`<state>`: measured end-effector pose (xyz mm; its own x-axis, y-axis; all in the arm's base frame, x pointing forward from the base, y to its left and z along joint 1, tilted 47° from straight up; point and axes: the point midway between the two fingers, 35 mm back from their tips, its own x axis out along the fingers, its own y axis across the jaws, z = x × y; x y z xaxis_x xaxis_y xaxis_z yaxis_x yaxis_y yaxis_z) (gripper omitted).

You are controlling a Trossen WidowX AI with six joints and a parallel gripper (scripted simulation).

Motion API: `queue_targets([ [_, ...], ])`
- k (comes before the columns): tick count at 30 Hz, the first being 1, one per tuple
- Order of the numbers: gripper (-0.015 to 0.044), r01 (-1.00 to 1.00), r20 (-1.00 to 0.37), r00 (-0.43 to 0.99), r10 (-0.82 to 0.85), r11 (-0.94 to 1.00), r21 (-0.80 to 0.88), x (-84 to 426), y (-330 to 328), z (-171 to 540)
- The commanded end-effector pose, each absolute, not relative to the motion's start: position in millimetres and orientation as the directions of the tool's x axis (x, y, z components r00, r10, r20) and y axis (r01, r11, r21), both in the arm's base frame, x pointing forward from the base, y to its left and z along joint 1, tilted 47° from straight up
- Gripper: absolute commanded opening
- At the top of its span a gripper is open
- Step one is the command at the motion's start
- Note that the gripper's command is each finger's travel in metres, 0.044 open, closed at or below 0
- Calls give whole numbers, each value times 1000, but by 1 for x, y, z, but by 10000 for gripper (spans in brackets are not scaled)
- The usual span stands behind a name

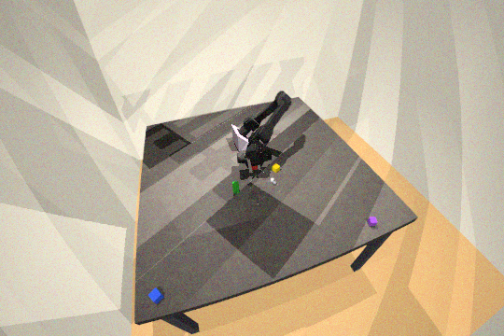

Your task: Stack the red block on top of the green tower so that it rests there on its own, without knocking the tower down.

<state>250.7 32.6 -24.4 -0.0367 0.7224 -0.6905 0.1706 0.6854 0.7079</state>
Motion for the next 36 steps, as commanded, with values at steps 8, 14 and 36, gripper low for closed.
queue_targets([
  [8,112,174,-688,-35,725,682,711,251,33,-24],
  [14,32,174,-688,-35,725,682,710,251,31,-22],
  [36,0,175,-691,-36,722,685,707,255,-50,53],
])
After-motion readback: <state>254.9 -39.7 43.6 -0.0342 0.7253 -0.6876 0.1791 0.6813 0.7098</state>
